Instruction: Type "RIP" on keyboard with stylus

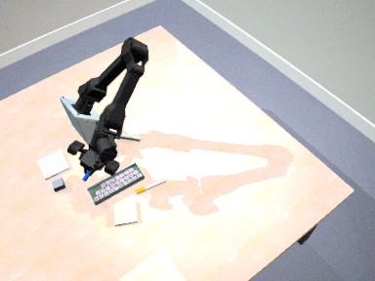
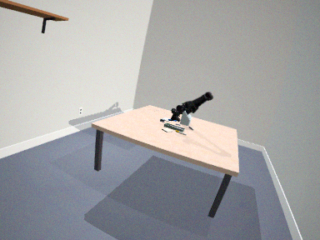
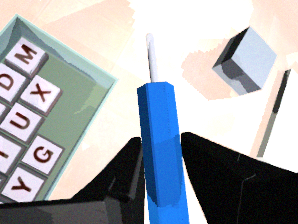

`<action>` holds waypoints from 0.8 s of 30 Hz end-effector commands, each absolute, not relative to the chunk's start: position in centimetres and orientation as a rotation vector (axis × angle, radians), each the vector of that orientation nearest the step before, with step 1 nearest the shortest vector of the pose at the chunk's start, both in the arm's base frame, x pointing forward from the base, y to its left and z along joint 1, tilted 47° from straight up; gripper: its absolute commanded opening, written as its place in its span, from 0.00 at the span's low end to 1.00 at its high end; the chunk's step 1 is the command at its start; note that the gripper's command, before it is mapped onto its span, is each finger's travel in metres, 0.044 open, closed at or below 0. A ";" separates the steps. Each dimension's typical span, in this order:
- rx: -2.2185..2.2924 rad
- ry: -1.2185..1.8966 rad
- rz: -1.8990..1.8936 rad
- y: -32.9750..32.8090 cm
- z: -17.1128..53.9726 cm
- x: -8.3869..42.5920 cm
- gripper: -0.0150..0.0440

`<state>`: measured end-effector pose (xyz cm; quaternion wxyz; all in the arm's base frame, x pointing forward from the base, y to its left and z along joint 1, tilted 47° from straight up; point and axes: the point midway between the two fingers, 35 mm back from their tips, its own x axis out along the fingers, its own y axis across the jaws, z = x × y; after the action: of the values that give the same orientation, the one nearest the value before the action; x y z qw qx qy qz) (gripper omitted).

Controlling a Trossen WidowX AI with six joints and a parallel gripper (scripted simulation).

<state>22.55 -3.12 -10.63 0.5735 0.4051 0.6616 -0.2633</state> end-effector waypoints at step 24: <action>-0.158 1.659 0.208 -0.6 -4.4 28.1 0.25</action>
<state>27.30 -0.99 -5.73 0.6684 -0.0051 0.7424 0.0464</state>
